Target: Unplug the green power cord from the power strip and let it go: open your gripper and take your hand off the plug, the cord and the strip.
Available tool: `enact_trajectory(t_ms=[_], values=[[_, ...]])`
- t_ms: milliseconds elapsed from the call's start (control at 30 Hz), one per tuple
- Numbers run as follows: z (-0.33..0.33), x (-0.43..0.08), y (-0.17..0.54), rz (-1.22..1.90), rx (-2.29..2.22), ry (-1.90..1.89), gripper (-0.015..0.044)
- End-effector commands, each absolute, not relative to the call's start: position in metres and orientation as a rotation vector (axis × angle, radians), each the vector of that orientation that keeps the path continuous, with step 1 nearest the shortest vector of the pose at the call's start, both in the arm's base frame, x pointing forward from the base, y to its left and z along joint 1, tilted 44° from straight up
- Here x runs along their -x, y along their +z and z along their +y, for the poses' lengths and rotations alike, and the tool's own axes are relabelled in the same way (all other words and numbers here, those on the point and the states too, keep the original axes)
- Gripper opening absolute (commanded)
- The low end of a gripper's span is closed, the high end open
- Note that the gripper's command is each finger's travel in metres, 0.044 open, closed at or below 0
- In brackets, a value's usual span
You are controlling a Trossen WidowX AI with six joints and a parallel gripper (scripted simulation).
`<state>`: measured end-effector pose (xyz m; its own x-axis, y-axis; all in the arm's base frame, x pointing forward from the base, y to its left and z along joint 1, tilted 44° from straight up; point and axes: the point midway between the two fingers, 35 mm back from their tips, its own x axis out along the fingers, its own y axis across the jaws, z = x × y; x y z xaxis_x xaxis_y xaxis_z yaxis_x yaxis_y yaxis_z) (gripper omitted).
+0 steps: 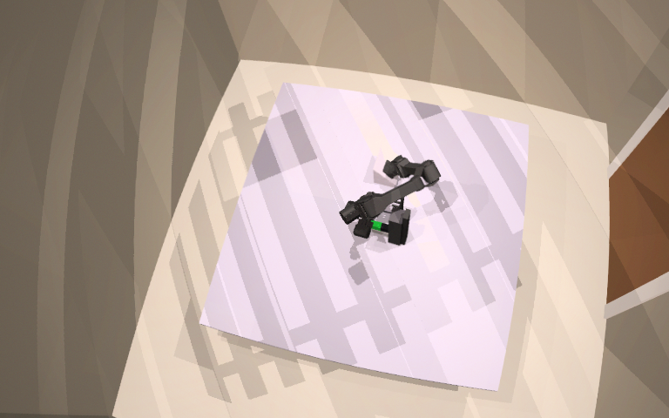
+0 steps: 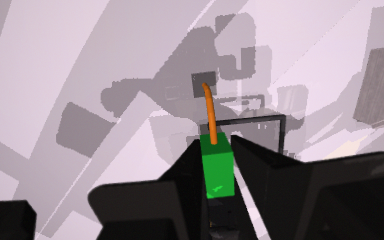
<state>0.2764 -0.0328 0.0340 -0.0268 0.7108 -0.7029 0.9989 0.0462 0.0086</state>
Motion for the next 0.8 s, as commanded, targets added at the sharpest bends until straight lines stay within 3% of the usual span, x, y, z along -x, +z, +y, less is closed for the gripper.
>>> enact_trajectory(t_ms=[0, 267, 467, 767], values=[[-0.051, -0.278, 0.022, 1.767, -1.698, -0.729, 0.0000], [-0.062, -0.276, 0.014, 1.768, -1.699, -0.730, 0.0000], [-0.050, -0.277, 0.022, 1.772, -1.682, -0.713, 0.0157], [-0.050, -0.277, 0.022, 1.772, -1.682, -0.713, 0.0160]])
